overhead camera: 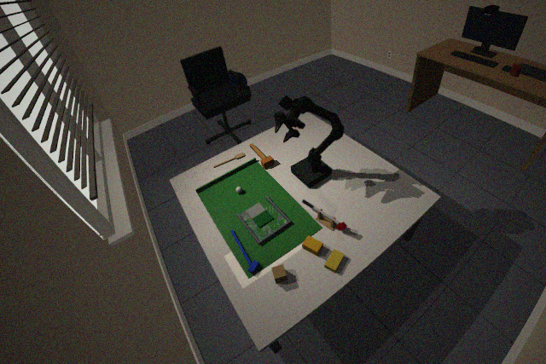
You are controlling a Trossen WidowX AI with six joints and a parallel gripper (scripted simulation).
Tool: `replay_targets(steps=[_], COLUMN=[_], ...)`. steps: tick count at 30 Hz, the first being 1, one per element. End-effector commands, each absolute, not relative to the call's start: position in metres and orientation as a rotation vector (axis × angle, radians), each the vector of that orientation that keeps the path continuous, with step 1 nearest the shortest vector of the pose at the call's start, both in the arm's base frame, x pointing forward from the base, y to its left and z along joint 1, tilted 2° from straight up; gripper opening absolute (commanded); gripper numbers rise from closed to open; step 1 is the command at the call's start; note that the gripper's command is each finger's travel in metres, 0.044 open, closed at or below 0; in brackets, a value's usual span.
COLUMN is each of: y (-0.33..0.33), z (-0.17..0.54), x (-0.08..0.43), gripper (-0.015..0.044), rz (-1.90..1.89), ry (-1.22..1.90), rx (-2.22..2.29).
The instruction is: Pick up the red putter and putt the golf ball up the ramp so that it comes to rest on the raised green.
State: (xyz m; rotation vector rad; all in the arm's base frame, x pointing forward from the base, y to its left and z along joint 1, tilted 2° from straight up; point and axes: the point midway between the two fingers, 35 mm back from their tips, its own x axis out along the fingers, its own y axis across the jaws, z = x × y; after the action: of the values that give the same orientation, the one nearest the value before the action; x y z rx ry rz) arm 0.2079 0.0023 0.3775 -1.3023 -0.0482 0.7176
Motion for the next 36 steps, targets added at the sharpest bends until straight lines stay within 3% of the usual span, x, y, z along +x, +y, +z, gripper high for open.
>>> replay_targets(steps=[1,16,29,36], y=[0.003,0.101,0.214,0.229], z=[0.376,0.241,0.110,0.086], x=[0.209,0.262,0.202,0.186], gripper=[0.0426,0.0440,0.0440,0.0440], rz=[0.725,1.313,1.636,1.663], ry=[-0.046,0.311,0.738,0.808], rx=[-1.297,-1.017,-1.154,-1.228])
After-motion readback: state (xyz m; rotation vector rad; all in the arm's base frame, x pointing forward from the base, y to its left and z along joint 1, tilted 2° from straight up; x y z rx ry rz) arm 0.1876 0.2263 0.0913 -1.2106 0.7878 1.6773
